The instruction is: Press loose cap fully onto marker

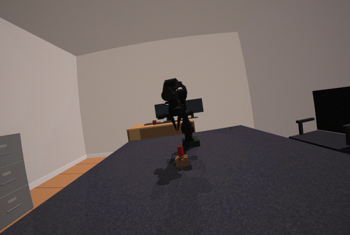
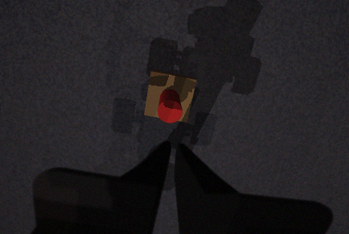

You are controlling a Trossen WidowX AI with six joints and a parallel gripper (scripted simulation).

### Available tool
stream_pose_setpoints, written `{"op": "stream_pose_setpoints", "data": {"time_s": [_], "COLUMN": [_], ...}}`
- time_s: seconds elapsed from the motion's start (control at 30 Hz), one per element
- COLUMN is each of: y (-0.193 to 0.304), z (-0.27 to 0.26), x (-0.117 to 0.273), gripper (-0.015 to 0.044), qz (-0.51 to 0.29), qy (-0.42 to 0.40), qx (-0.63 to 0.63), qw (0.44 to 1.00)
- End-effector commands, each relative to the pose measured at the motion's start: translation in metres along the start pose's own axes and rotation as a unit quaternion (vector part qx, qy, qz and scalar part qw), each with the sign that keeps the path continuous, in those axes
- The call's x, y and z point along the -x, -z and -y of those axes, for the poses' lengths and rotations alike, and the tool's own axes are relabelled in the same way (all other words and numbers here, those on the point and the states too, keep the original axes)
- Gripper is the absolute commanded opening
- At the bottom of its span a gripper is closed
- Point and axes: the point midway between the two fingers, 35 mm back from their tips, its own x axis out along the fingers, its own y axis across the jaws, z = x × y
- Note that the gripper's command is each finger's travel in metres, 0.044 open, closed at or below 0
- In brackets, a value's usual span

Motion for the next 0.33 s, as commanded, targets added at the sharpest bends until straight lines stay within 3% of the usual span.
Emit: {"op": "stream_pose_setpoints", "data": {"time_s": [0.0,0.3], "y": [0.0012,0.0012], "z": [-0.0004,-0.0004], "x": [0.0018,0.0018], "gripper": [0.0105,0.0341], "qz": [-0.006,-0.006], "qy": [-0.001,-0.001], "qx": [0.0,0.0], "qw": [1.0,1.0]}}
